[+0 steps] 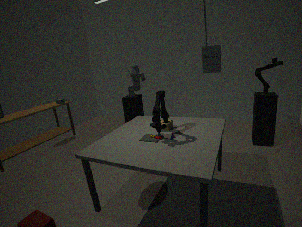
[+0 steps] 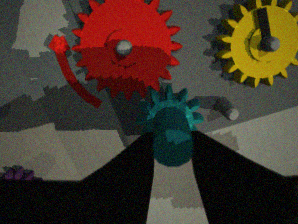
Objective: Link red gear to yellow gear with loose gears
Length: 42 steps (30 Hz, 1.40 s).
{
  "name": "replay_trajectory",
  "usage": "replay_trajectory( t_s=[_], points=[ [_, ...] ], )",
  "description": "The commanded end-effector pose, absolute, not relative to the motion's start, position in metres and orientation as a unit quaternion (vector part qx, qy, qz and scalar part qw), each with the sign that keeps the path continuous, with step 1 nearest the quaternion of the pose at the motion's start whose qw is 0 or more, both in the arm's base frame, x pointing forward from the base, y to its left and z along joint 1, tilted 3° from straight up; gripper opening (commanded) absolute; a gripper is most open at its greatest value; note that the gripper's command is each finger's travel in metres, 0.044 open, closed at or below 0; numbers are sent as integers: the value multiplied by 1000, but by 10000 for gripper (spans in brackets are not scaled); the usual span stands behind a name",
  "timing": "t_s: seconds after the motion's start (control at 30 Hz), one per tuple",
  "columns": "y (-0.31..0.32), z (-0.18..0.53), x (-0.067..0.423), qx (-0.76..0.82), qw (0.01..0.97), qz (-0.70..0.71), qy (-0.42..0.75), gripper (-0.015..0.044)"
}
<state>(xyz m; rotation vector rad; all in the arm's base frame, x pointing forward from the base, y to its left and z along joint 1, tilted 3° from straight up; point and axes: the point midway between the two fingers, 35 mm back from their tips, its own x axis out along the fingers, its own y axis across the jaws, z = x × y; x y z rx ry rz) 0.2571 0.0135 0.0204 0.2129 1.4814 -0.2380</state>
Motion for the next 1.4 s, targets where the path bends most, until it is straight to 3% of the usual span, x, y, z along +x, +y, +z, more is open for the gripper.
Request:
replay_trajectory(
  t_s=[0.0,0.73,1.33,1.37],
  points=[
    [14,19,258,115,724,-122,669,0],
    [13,15,258,-65,730,45,679,0],
    [14,13,258,69,730,-80,676,0],
    [14,13,258,67,730,-78,676,26]
  ],
)
